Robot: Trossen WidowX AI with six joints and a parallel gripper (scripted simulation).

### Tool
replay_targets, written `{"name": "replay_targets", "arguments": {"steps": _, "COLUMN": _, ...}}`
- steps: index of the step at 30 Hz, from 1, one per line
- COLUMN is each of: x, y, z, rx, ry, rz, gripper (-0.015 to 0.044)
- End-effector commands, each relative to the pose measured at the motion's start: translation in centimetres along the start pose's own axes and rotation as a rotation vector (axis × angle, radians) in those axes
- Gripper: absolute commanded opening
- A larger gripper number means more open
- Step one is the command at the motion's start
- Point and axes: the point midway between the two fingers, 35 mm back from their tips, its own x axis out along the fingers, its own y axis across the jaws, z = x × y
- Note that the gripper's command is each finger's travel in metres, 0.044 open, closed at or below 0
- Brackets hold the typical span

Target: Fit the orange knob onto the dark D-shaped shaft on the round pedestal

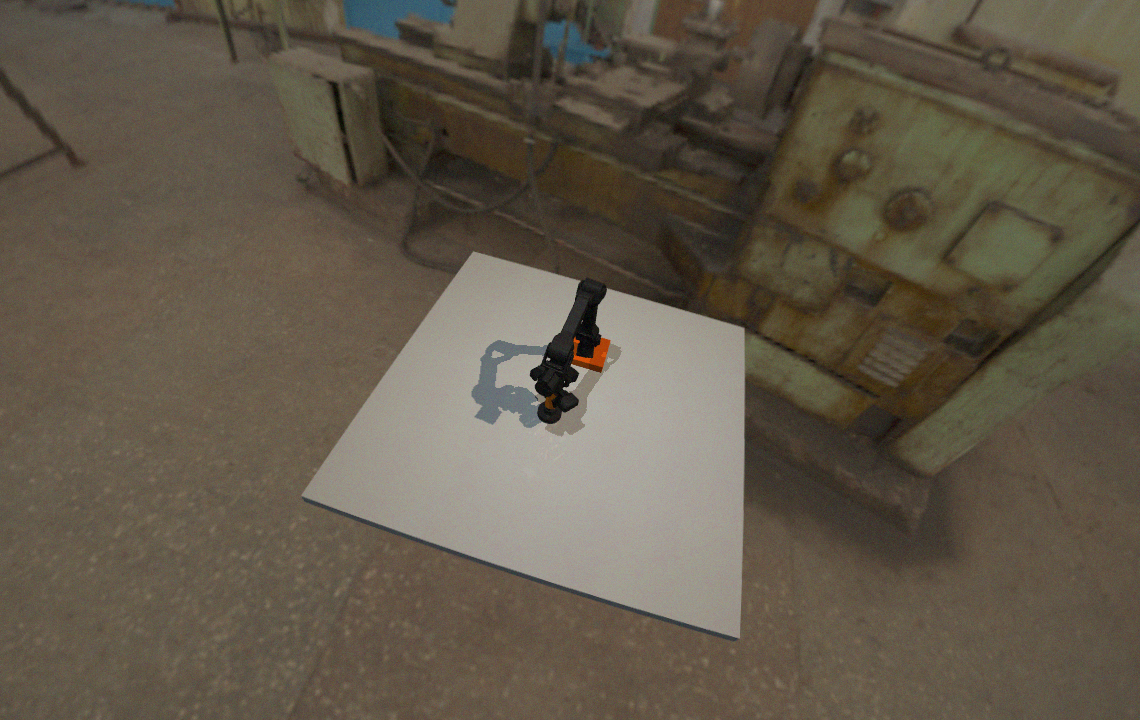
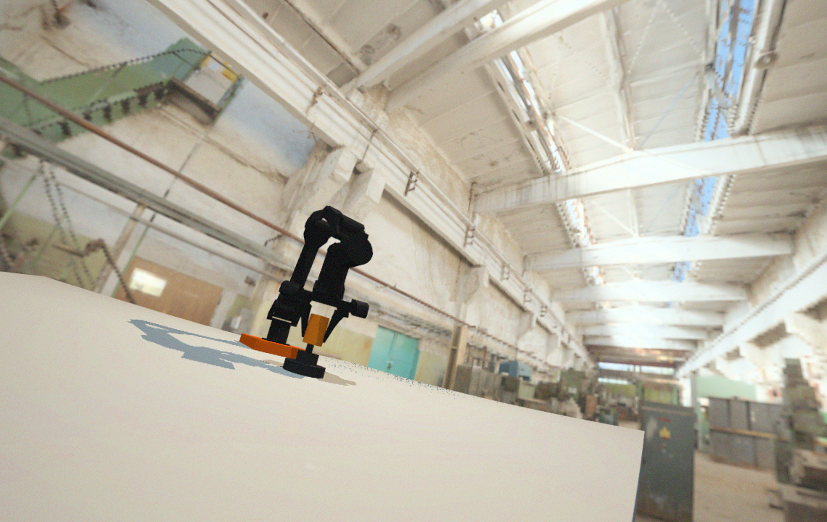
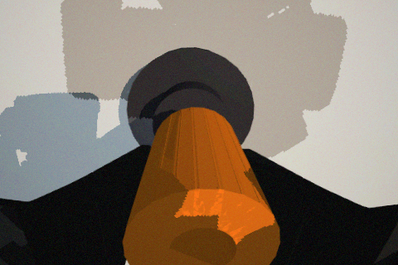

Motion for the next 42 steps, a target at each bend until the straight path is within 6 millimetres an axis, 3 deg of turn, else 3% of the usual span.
{"name": "replay_targets", "arguments": {"steps": 1, "x": 0.02, "y": -0.03, "z": -0.14, "rx": -0.004, "ry": 0.004, "rz": 0.000, "gripper": 0.0000}}
{"name": "replay_targets", "arguments": {"steps": 11, "x": -0.46, "y": 0.04, "z": -0.02, "rx": -0.013, "ry": 0.004, "rz": 0.001, "gripper": 0.0000}}
{"name": "replay_targets", "arguments": {"steps": 18, "x": -0.18, "y": 0.19, "z": 0.28, "rx": -0.211, "ry": 0.004, "rz": 0.001, "gripper": 0.0000}}
{"name": "replay_targets", "arguments": {"steps": 42, "x": 0.00, "y": 0.19, "z": 0.30, "rx": -0.213, "ry": 0.003, "rz": 0.001, "gripper": 0.0000}}
